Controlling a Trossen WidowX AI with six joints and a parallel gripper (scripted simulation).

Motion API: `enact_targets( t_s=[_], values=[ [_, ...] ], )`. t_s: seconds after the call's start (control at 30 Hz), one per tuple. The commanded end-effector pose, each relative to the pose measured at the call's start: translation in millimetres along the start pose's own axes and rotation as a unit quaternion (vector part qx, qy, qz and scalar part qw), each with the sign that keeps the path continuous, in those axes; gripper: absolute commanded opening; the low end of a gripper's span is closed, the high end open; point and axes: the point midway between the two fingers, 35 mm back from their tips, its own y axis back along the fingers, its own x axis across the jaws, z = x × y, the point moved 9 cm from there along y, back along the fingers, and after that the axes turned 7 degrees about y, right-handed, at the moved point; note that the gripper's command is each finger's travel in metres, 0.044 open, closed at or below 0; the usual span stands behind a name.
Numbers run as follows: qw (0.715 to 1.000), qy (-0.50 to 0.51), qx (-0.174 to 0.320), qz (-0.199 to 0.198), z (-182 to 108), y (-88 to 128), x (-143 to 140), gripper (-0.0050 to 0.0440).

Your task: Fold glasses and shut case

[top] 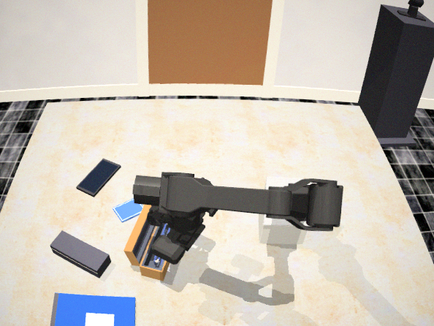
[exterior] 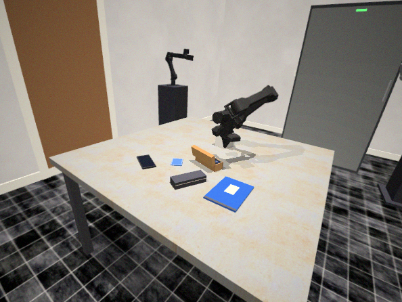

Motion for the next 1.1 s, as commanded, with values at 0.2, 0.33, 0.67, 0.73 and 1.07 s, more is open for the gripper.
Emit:
enact_targets(
  t_s=[0.2, 0.33, 0.67, 0.73, 1.07],
  values=[
    [0.986, 0.164, 0.001, 0.001, -5.4, -1.2, -16.0, 0.0],
    [0.973, 0.232, 0.001, 0.001, -7.3, -1.4, -21.9, 0.0],
    [0.943, 0.332, 0.001, 0.002, -10.5, -1.8, -30.7, 0.0],
    [0.943, 0.332, 0.001, 0.002, -10.5, -1.8, -30.7, 0.0],
    [0.938, 0.348, 0.007, 0.002, -12.7, -46.3, -33.1, 0.0]
  ],
)
